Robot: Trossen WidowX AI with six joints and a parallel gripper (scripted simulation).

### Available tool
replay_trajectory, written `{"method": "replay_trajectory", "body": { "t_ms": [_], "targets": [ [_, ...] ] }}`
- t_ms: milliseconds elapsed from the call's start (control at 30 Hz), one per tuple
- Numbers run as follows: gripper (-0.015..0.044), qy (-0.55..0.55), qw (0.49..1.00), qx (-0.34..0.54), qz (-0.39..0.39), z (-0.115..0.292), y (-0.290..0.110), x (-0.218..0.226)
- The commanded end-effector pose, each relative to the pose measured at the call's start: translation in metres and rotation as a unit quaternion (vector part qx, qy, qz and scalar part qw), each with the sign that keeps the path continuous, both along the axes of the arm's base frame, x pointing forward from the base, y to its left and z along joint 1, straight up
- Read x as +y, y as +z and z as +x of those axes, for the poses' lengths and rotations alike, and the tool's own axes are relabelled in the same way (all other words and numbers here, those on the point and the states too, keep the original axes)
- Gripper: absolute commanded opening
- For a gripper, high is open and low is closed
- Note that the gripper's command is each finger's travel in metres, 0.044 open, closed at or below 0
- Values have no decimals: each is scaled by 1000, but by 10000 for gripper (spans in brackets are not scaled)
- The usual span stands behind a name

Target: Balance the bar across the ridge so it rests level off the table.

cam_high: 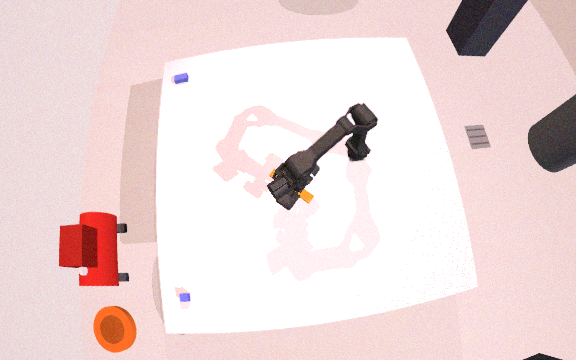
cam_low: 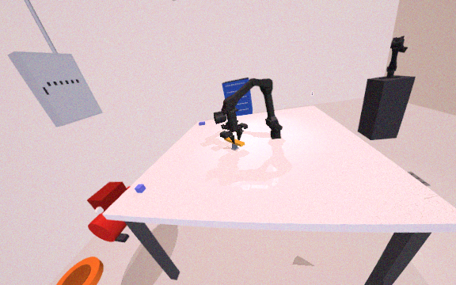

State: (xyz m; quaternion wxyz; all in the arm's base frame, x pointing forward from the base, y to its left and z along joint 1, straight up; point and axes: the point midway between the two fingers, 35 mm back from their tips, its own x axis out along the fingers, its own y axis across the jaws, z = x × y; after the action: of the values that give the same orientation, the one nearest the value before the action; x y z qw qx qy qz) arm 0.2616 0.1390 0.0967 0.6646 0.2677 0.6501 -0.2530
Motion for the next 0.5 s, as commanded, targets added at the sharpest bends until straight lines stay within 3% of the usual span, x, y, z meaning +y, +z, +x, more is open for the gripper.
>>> {"method": "replay_trajectory", "body": {
  "t_ms": [0,267,467],
  "targets": [
    [185,0,1000,0,0,0,0,0],
    [185,0,1000,0,0,0,0,0],
    [342,0,1000,0,0,0,0,0]
  ]
}}
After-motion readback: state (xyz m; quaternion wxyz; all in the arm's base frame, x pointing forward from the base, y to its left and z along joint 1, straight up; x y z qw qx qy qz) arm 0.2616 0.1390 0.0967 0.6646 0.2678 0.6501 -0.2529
